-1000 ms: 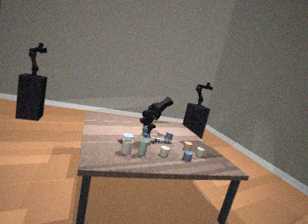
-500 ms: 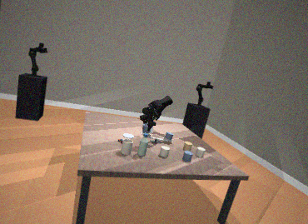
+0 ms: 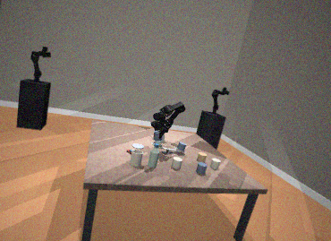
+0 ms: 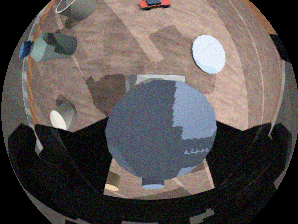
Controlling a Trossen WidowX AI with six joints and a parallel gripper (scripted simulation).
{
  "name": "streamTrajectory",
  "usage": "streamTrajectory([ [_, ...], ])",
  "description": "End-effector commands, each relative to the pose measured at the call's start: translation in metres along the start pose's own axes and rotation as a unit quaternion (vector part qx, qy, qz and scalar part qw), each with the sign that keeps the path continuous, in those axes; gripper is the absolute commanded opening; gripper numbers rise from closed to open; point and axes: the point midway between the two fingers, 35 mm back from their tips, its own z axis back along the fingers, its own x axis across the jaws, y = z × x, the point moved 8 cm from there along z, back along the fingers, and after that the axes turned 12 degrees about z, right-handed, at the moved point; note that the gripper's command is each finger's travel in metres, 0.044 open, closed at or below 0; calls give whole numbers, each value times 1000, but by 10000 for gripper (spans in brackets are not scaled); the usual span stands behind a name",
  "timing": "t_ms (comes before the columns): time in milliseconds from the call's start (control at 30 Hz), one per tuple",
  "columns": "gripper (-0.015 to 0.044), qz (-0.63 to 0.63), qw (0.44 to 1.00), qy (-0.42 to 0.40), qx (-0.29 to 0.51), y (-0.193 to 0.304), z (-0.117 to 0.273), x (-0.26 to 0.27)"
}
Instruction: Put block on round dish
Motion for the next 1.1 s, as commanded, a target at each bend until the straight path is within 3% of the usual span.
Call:
streamTrajectory([
  [0,0,2,1000,-2,-4,-1,9,-1],
  [600,0,2,1000,-2,-3,3,31,-4],
  [1067,0,0,1000,0,1,3,25,-3],
])
